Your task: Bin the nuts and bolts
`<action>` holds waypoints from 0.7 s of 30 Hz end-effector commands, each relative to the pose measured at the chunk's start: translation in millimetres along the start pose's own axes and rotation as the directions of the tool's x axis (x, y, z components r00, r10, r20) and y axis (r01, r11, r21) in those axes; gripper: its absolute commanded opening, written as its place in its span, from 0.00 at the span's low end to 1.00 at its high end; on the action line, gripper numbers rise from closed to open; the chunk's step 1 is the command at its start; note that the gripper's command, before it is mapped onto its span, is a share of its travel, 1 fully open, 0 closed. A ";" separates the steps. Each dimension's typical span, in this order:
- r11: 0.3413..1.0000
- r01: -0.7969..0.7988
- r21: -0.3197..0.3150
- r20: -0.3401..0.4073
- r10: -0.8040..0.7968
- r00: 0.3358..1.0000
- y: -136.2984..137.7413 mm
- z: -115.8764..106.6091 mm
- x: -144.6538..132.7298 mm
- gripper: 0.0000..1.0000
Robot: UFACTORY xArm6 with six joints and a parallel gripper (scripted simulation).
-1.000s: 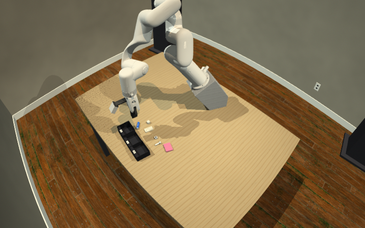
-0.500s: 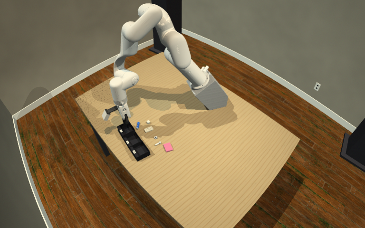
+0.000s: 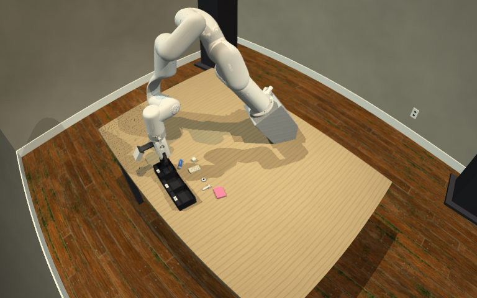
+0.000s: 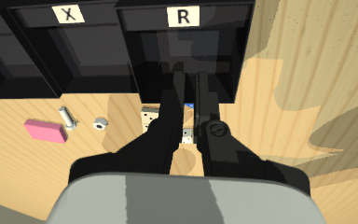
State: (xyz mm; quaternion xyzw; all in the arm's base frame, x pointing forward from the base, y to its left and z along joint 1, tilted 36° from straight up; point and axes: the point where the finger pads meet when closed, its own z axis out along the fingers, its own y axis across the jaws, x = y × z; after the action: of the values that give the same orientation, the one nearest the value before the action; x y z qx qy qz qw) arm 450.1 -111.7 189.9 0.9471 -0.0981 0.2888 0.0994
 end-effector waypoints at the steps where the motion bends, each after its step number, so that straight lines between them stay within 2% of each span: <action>1: 1.000 0.000 -0.003 -0.005 0.000 1.000 0.1 11.1 1.9 0.07; 15: 1.000 0.000 -0.003 -0.004 0.000 1.000 0.2 45.8 1.9 0.07; 21: 1.000 0.000 -0.003 -0.004 0.000 1.000 0.2 46.5 1.9 0.07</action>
State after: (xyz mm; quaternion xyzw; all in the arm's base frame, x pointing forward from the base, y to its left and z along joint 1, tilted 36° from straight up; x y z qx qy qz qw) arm 473.3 -122.8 153.3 0.9486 -0.0973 0.2856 0.0959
